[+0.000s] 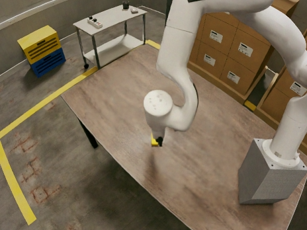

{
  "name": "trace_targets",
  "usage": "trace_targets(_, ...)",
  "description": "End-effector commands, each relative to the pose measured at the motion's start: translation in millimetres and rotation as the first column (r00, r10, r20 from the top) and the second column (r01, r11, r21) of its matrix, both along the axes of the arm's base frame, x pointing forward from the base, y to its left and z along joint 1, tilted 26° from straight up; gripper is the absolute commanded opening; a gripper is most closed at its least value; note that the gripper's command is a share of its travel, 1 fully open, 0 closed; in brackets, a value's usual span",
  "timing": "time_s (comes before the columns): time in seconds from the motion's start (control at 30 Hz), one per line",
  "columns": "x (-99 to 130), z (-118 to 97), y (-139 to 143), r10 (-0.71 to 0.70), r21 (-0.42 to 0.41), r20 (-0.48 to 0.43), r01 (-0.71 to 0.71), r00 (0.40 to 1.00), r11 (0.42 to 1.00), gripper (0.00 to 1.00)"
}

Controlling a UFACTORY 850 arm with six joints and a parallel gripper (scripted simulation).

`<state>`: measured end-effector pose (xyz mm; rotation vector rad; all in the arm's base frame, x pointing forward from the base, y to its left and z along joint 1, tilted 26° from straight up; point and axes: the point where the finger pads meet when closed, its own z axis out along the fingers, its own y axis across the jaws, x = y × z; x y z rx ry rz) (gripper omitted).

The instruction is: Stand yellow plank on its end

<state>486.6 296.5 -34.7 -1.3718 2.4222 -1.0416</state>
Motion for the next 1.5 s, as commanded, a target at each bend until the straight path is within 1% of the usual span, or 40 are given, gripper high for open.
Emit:
trace_targets(0.0,-6.6,1.3,10.3,0.11,-0.141,-0.076,-0.12,0.991,0.983,1.0)
trace_targets(0.03,-8.0,1.9,12.7,0.184,-0.213,-0.119,-0.206,0.976,0.955,1.0)
trace_targets(0.13,-11.5,3.4,18.5,0.241,-0.275,-0.163,-0.278,0.957,0.92,1.0)
trace_targets(0.27,-14.0,4.5,22.6,0.315,-0.361,-0.237,-0.384,0.919,0.85,1.0)
trace_targets(0.37,-14.5,4.7,23.4,0.36,-0.418,-0.298,-0.46,0.884,0.783,1.0)
trace_targets(0.5,-14.5,4.7,23.4,0.404,-0.482,-0.385,-0.554,0.83,0.679,1.0)
trace_targets(0.57,-14.5,4.7,23.4,0.404,-0.482,-0.385,-0.554,0.83,0.679,1.0)
trace_targets(0.6,-14.5,4.7,23.4,0.422,-0.518,-0.452,-0.616,0.786,0.593,1.0)
trace_targets(0.7,-14.3,4.2,23.2,0.428,-0.543,-0.512,-0.667,0.744,0.51,1.0)
trace_targets(0.77,-11.2,-5.0,20.0,0.427,-0.555,-0.558,-0.702,0.712,0.446,1.0)
trace_targets(0.8,-7.8,-14.7,16.6,0.424,-0.56,-0.581,-0.719,0.695,0.412,1.0)
trace_targets(0.93,10.2,-66.7,-1.7,0.398,-0.564,-0.672,-0.779,0.625,0.273,1.0)
trace_targets(1.0,15.5,-81.9,-7.0,0.374,-0.558,-0.715,-0.805,0.59,0.203,1.0)
trace_targets(1.03,16.4,-84.5,-7.9,0.366,-0.555,-0.728,-0.812,0.58,0.181,1.0)
trace_targets(1.37,16.7,-85.0,-8.2,0.366,-0.555,-0.728,-0.812,0.58,0.181,1.0)
trace_targets(1.47,21.7,-87.6,-12.4,0.366,-0.555,-0.728,-0.812,0.58,0.181,1.0)
